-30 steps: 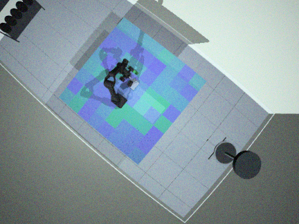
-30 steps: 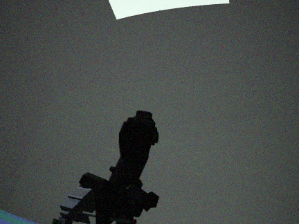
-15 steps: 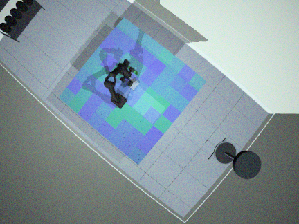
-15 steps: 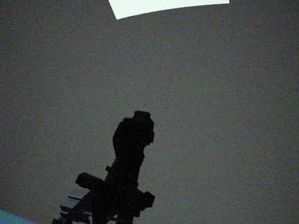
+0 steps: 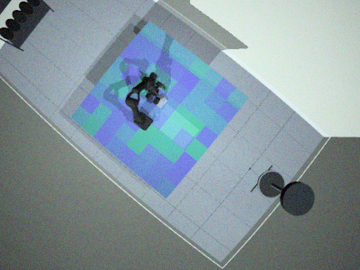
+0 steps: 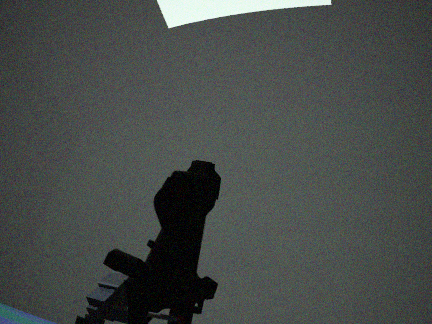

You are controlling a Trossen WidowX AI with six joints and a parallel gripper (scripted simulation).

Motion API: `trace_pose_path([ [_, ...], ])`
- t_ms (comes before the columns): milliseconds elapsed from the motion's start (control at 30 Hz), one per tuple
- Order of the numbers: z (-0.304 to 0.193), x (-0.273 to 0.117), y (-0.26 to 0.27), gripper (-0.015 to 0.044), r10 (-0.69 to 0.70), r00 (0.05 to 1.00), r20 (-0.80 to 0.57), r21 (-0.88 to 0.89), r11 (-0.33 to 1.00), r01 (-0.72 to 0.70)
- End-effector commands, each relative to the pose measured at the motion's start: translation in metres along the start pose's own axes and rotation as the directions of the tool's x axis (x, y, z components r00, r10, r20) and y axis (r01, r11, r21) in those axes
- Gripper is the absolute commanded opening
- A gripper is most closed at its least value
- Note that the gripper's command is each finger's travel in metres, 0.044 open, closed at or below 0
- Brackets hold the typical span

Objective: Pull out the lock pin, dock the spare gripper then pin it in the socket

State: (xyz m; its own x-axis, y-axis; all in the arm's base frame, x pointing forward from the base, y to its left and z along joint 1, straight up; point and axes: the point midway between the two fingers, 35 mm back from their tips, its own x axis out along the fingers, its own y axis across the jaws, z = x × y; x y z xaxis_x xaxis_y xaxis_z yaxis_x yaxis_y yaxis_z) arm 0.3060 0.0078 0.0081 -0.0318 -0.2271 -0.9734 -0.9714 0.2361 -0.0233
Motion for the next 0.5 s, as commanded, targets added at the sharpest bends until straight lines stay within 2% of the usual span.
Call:
trace_pose_path([
  [0, -0.0029, 0.0009, -0.0004, 0.0000, -0.001, 1.000, -0.003, 0.000, 1.000, 0.001],
  [467, -0.0121, 0.0032, -0.0004, 0.0000, 0.003, 1.000, -0.002, -0.002, 1.000, -0.004],
])
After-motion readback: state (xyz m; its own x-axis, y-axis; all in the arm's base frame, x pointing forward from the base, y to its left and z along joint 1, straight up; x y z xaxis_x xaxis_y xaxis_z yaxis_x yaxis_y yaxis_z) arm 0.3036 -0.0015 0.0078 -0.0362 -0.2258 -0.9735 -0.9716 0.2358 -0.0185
